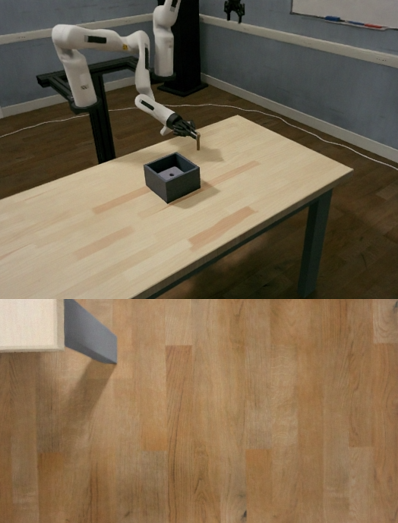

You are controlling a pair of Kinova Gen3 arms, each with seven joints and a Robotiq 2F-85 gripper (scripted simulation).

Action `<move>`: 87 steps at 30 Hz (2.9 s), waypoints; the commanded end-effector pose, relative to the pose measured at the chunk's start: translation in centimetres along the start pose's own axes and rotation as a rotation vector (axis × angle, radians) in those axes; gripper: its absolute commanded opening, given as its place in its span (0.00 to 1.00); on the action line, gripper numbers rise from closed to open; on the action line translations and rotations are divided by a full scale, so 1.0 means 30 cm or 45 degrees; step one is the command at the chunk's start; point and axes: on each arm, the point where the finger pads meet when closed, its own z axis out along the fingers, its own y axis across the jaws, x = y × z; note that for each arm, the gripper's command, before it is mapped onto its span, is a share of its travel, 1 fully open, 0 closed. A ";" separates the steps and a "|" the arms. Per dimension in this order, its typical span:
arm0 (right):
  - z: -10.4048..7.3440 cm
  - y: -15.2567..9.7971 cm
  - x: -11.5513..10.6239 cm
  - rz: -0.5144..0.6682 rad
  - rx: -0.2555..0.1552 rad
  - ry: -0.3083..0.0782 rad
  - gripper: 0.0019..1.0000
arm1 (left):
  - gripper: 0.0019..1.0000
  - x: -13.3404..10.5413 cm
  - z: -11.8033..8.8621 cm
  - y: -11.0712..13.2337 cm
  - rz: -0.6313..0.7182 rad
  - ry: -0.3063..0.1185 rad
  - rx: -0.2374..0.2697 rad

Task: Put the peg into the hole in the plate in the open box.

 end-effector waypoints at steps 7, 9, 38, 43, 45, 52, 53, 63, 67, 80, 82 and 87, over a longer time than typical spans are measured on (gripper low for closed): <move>0.012 0.001 0.041 0.001 0.000 -0.001 0.10 | 1.00 -0.001 -0.003 0.000 0.000 -0.003 0.000; 0.016 0.001 0.056 0.001 0.000 -0.001 0.10 | 1.00 -0.001 -0.003 0.000 0.000 -0.003 0.000; 0.031 0.001 0.115 0.001 0.000 -0.001 0.10 | 1.00 -0.001 -0.003 0.000 0.000 -0.003 0.000; 0.032 0.001 0.115 0.001 0.000 -0.001 0.10 | 1.00 -0.001 -0.003 0.000 0.000 -0.003 0.000; 0.032 0.001 0.116 0.001 0.000 -0.001 0.10 | 1.00 -0.001 -0.003 0.000 0.000 -0.003 0.000; 0.033 0.001 0.120 0.001 0.000 -0.001 0.10 | 1.00 -0.001 -0.003 0.000 0.000 -0.003 0.000; 0.033 0.001 0.122 0.001 0.000 -0.001 0.10 | 1.00 -0.001 -0.003 0.000 0.000 -0.003 0.000; 0.037 0.001 0.136 0.001 0.000 -0.001 0.10 | 1.00 -0.001 -0.003 0.000 0.000 -0.003 0.000; 0.038 0.001 0.139 0.001 0.000 -0.001 0.10 | 1.00 -0.001 -0.003 0.000 0.000 -0.003 0.000; 0.042 0.001 0.152 0.001 0.000 -0.001 0.10 | 1.00 -0.001 -0.003 0.000 0.000 -0.003 0.000; 0.042 0.001 0.153 0.001 0.000 -0.001 0.10 | 1.00 -0.001 -0.003 0.000 0.000 -0.003 0.000; 0.042 0.001 0.153 0.001 0.000 -0.001 0.10 | 1.00 -0.001 -0.003 0.000 0.000 -0.003 0.000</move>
